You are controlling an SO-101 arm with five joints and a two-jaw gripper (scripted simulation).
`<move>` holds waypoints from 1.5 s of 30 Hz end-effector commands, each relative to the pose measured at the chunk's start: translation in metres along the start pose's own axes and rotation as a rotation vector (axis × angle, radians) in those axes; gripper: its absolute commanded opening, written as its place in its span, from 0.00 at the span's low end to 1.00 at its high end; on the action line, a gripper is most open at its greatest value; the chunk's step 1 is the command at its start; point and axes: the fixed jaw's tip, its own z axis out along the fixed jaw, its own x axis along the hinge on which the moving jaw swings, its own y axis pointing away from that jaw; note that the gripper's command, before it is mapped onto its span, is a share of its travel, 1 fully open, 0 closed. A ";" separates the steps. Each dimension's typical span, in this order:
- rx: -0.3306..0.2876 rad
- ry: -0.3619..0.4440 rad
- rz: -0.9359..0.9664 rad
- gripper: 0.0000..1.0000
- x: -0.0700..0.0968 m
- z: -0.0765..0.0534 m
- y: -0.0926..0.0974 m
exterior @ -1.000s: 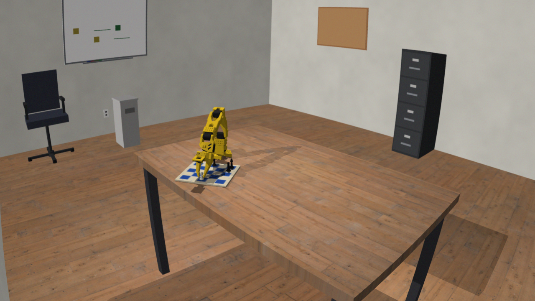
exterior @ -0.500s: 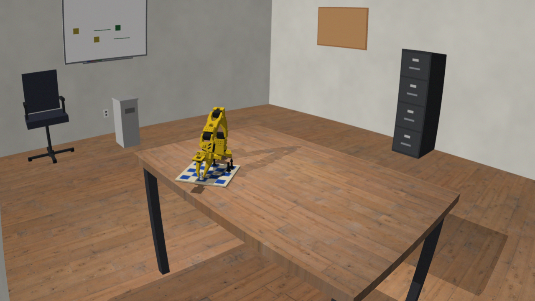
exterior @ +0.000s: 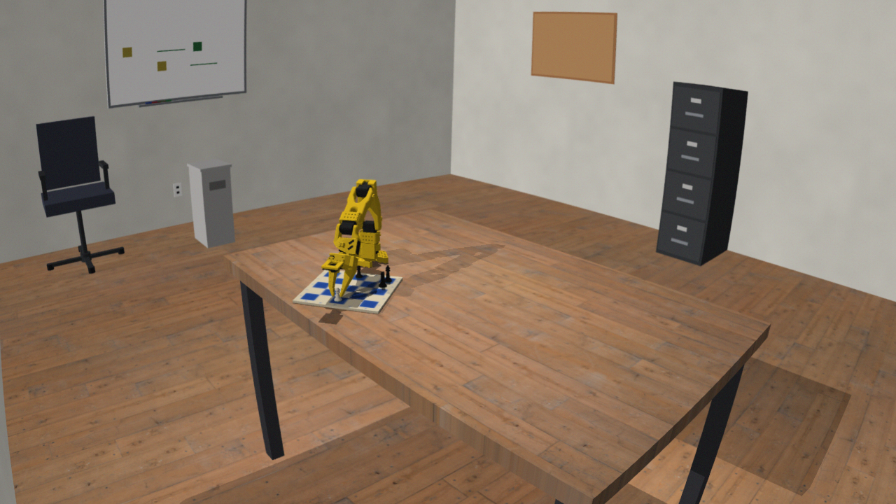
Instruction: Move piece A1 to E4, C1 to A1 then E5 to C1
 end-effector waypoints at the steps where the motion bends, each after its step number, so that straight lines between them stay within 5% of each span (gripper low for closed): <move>1: 0.003 -0.004 0.005 0.07 -0.001 0.000 -0.002; 45: 0.003 -0.004 0.005 0.00 -0.001 -0.001 -0.002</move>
